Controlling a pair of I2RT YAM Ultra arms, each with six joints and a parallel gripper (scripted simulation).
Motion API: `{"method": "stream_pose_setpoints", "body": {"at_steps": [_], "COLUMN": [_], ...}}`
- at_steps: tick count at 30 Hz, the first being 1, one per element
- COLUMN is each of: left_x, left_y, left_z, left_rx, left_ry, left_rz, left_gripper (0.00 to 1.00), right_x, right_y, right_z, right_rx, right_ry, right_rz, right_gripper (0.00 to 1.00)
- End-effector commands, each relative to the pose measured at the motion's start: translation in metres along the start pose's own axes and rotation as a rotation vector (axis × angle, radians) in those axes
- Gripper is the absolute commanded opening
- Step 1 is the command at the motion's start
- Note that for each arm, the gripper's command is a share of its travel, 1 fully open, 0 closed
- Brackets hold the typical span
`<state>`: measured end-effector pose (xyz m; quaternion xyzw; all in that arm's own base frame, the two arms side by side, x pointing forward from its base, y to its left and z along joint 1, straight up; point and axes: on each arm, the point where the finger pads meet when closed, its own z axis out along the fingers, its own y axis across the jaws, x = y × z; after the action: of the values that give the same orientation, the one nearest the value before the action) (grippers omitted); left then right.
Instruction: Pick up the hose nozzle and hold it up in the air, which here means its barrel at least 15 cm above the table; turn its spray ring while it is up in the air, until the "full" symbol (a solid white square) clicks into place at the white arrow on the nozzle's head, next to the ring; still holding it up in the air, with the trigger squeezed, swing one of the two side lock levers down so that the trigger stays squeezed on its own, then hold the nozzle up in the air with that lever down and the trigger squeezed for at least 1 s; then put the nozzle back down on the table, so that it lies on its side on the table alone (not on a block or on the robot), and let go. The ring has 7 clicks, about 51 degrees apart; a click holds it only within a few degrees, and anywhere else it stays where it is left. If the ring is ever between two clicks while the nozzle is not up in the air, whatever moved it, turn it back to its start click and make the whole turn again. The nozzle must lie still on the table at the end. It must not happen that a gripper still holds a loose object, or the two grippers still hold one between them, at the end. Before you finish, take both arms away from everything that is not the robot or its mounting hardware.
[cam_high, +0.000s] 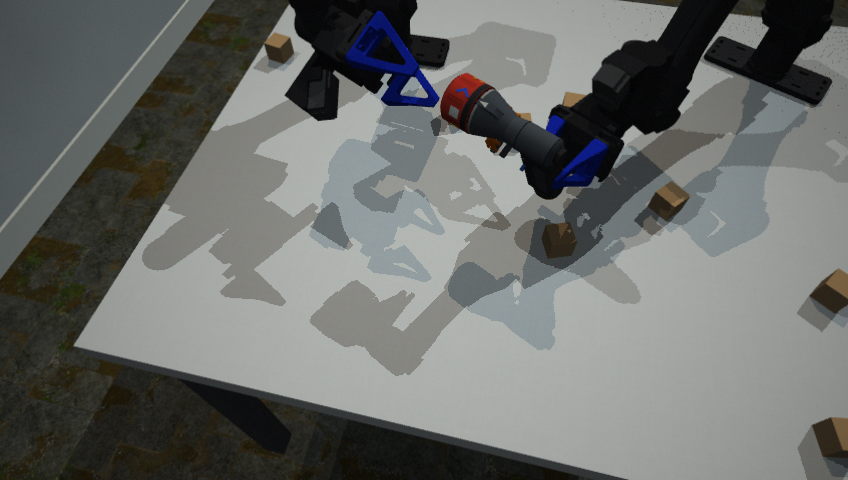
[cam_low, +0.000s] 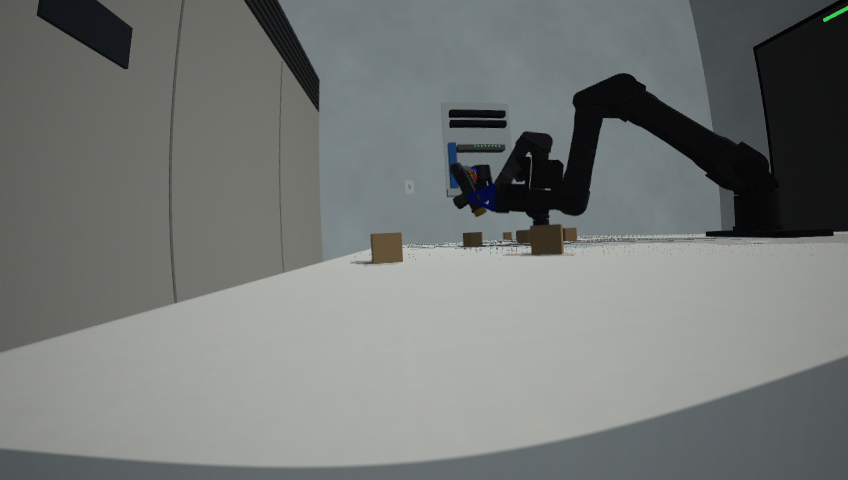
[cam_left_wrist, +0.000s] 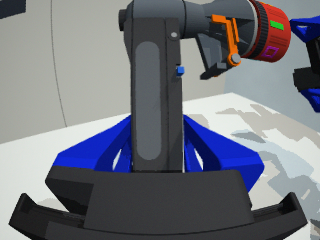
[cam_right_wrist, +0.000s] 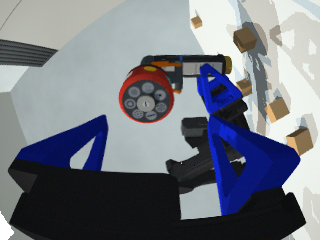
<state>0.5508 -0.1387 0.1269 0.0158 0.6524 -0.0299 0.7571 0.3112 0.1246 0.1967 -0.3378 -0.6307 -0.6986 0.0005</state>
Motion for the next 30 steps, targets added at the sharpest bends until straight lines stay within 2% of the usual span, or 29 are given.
{"method": "stream_pose_setpoints", "body": {"at_steps": [1,2,5,10,30], "left_x": [-0.055,-0.055,-0.055,-0.055,-0.055], "left_y": [0.006,0.006,0.006,0.006,0.006], "left_z": [0.011,0.011,0.011,0.011,0.011], "left_rx": [-0.012,-0.012,-0.012,-0.012,-0.012], "left_ry": [-0.163,-0.163,-0.163,-0.163,-0.163], "left_rz": [-0.048,-0.048,-0.048,-0.048,-0.048], "left_gripper": [0.36,0.36,0.36,0.36,0.36], "right_x": [0.003,0.015,0.013,0.007,0.008], "right_y": [0.021,0.03,0.033,0.021,0.023], "right_z": [0.005,0.004,0.002,0.007,0.034], "right_rx": [-0.034,-0.048,-0.054,-0.034,-0.038], "right_ry": [0.02,0.032,0.021,0.026,0.025], "right_rz": [-0.076,-0.128,-0.148,-0.109,-0.113], "right_gripper": [0.87,0.87,0.87,0.87,0.87]}}
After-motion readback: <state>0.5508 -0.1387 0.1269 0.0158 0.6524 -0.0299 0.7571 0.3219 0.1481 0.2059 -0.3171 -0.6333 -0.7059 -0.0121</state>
